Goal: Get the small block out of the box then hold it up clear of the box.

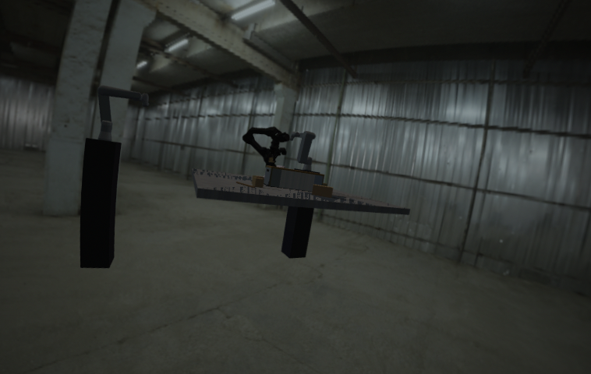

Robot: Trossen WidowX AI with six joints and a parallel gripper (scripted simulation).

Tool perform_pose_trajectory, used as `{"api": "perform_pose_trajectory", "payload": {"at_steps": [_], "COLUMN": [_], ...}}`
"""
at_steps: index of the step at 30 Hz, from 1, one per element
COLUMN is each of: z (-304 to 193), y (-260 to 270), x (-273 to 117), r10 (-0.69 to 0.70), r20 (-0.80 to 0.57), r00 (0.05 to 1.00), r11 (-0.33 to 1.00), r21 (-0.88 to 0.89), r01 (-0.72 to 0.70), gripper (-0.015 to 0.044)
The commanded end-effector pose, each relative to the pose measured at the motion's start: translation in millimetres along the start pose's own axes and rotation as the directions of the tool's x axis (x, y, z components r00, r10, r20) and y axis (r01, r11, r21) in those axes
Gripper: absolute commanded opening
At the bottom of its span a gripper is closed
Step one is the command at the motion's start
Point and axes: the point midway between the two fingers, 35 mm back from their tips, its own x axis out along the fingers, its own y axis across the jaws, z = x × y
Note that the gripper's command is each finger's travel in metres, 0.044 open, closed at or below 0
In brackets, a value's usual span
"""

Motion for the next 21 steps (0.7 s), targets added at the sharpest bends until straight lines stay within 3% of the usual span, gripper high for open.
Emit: {"api": "perform_pose_trajectory", "payload": {"at_steps": [1, 21], "z": [-3.3, -4.0], "y": [-1.1, -1.4], "x": [-3.8, -5.0], "r10": [-0.001, -0.001], "r20": [-0.018, -0.023], "r00": [1.0, 1.0], "r11": [0.991, 0.981], "r21": [-0.134, -0.195], "r01": [-0.001, -0.003], "gripper": [0.0, 0.0]}}
